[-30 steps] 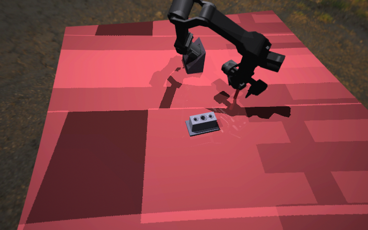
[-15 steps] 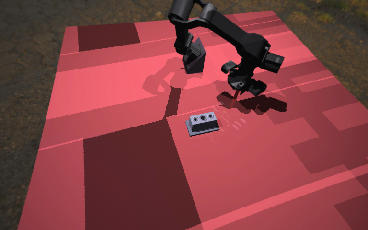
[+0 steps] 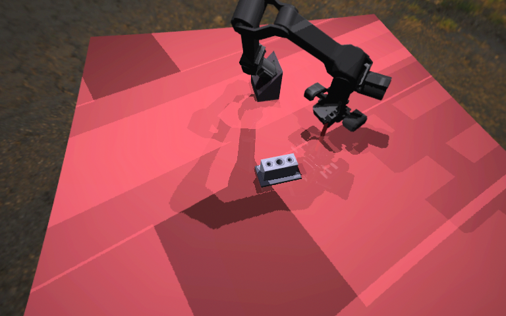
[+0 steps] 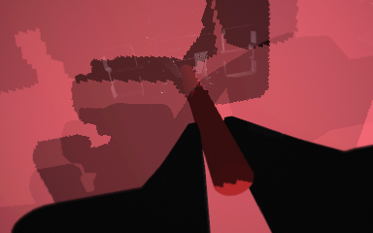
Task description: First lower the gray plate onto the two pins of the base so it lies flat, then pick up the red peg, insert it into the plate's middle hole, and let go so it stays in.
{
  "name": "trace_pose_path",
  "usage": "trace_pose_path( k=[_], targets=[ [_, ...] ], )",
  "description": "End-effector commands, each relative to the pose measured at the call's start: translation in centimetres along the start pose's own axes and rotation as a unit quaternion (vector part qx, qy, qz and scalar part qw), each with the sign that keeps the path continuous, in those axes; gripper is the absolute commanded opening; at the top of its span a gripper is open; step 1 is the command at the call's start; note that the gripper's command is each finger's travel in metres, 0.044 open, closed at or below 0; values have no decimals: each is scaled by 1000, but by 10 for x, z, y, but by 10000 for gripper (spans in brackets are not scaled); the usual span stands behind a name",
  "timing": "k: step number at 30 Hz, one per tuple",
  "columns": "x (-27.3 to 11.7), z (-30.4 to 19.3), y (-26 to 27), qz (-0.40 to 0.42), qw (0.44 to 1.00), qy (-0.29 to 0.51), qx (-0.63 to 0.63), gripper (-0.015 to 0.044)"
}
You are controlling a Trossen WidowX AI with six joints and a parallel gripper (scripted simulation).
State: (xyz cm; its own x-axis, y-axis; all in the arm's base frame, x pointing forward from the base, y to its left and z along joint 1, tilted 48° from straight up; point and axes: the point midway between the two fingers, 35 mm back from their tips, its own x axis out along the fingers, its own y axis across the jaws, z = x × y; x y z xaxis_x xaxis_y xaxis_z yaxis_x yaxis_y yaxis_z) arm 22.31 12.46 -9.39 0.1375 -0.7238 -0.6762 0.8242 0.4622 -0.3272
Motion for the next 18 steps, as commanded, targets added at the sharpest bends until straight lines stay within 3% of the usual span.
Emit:
trace_pose_path(
  k=[1,18],
  targets=[
    [-8,0,3,3,1000,1,1,0],
    [-60,-1,8,4,1000,2,1,0]
  ],
)
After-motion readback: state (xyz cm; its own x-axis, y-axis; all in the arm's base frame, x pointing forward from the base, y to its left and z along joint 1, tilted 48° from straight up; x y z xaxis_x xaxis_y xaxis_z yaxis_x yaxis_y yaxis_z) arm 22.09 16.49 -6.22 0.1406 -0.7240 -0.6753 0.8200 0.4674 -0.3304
